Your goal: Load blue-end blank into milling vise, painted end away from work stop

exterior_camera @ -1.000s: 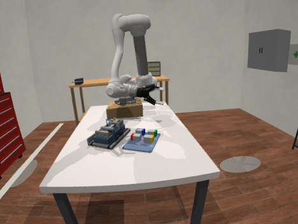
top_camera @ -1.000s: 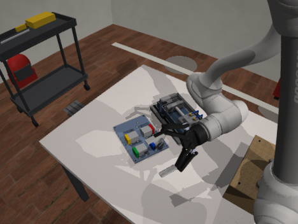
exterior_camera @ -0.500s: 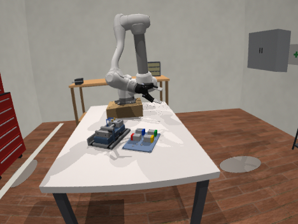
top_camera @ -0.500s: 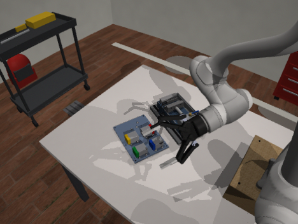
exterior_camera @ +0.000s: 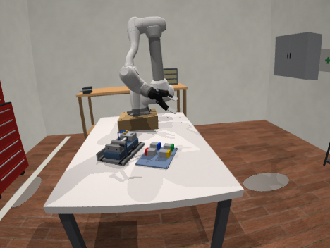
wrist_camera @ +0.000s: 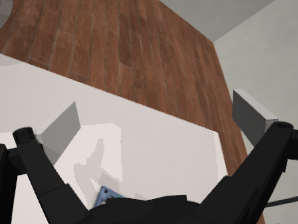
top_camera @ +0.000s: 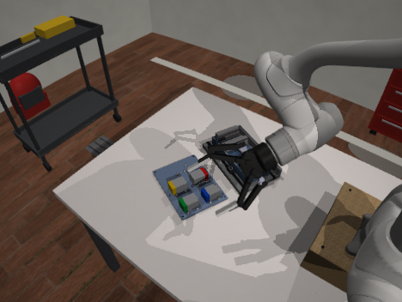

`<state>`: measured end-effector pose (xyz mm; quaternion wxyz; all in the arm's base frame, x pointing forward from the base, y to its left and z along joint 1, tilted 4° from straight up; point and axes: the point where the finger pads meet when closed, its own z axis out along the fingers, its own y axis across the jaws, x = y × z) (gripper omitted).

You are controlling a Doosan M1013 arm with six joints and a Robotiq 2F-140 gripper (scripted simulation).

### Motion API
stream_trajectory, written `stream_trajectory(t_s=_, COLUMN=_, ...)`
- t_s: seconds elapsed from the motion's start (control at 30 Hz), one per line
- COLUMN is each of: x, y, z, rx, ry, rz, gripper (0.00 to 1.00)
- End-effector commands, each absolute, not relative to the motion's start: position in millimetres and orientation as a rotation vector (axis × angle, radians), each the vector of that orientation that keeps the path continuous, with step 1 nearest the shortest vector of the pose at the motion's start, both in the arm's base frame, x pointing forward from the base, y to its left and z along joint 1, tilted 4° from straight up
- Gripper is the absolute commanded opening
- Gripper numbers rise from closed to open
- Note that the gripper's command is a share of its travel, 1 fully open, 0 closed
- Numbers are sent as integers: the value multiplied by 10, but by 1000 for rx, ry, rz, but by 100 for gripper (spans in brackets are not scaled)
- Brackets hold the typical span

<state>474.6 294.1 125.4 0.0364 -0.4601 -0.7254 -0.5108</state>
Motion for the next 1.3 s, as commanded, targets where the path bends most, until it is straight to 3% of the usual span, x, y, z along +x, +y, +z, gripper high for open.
stream_trajectory(t_s=0.0, x=4784, y=2916, z=1270, rx=-1447, ry=-2231, rz=-1536, gripper=100)
stream_trajectory(t_s=1.27, x=5397, y=2501, z=1506, rx=-1927, ry=-2214, rz=-1075, gripper=100)
